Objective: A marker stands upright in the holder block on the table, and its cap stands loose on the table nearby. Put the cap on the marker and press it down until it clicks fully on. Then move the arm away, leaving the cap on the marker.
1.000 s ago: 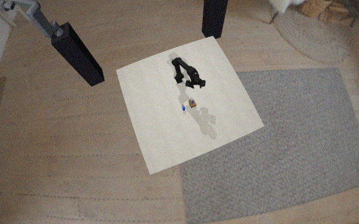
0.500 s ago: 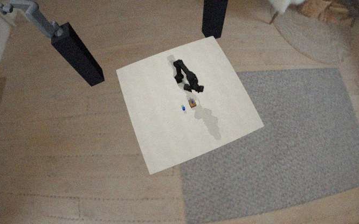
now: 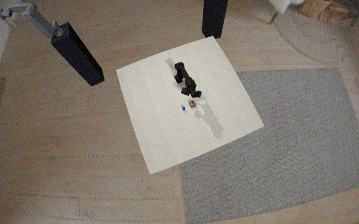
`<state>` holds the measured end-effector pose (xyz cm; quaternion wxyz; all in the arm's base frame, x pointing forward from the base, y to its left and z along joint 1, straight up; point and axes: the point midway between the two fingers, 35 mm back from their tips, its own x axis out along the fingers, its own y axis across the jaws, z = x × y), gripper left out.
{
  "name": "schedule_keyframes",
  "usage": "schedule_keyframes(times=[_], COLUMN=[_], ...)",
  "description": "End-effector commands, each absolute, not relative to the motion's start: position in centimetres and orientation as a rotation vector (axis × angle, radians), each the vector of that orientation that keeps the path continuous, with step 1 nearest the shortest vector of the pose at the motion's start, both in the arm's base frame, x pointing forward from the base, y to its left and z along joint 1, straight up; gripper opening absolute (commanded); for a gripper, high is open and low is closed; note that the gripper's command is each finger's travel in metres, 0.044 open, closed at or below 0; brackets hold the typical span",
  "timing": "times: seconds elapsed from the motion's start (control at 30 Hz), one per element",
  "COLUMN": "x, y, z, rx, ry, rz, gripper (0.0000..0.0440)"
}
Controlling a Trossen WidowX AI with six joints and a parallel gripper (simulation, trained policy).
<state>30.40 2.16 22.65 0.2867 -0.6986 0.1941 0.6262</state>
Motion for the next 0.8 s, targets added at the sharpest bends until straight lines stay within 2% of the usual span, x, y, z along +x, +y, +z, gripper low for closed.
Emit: schedule_keyframes(times=[0.0,0.77], x=[30.8,33.4], y=[1.4,-4.3], z=[22.3,18.3], rx=[-1.858,-1.751], ry=[0.537,0.67], rz=[1.682,1.741], gripper=[0.0325,0.0321])
